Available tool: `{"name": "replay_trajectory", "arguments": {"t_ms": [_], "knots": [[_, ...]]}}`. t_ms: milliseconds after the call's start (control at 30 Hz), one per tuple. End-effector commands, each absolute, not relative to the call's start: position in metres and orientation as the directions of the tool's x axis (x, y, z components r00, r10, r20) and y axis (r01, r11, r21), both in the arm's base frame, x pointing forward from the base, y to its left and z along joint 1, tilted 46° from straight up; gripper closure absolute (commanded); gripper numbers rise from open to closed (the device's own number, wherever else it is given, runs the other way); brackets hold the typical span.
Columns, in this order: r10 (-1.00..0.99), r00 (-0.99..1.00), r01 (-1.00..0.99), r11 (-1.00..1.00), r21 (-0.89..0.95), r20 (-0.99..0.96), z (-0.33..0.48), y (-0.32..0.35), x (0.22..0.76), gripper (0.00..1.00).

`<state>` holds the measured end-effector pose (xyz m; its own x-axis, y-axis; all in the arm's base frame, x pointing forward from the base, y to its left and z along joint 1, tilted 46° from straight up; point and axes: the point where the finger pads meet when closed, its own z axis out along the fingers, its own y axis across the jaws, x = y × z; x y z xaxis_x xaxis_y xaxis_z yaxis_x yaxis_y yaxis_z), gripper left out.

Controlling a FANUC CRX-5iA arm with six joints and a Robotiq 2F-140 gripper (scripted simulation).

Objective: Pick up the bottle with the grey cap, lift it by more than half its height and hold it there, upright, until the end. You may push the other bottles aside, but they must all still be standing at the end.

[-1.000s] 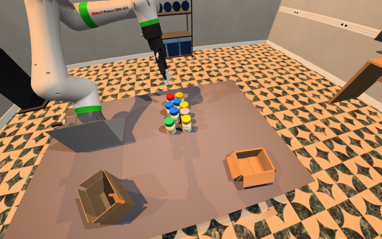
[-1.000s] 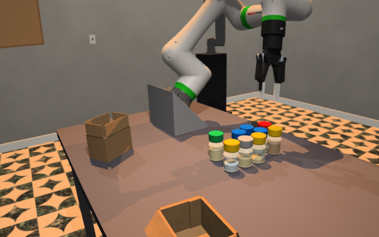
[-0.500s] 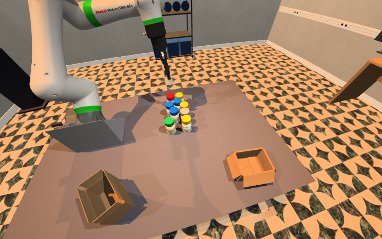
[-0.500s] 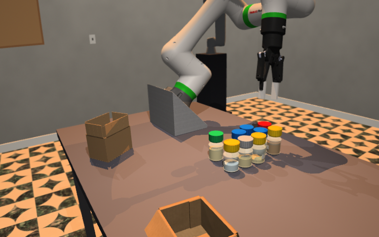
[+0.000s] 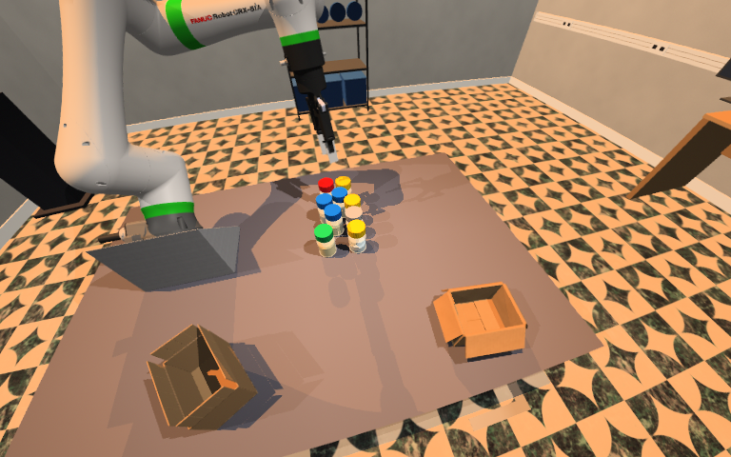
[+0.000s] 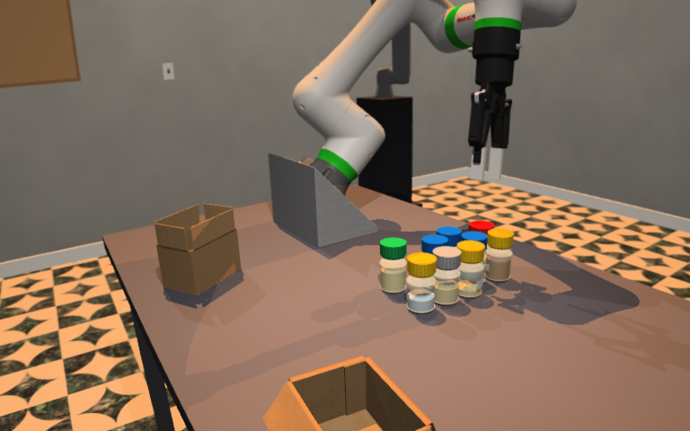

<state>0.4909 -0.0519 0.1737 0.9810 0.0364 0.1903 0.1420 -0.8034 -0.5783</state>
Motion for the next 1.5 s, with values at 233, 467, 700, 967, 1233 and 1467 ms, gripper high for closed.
{"name": "replay_trajectory", "arguments": {"t_ms": [233,467,700,967,1233,1467], "knots": [[0.135,0.958,0.258,-0.785,-0.564,0.251,0.168,-0.064,0.497,0.49],[0.268,0.901,0.419,-0.739,-0.528,0.340,0.158,-0.082,0.504,0.49],[0.325,0.867,0.488,-0.710,-0.508,0.378,0.153,-0.090,0.507,0.49],[0.407,0.802,0.590,-0.657,-0.469,0.438,0.145,-0.104,0.510,0.49],[0.486,0.720,0.689,-0.589,-0.422,0.496,0.137,-0.118,0.514,0.49],[0.522,0.670,0.737,-0.550,-0.392,0.527,0.131,-0.126,0.515,0.49]]}}
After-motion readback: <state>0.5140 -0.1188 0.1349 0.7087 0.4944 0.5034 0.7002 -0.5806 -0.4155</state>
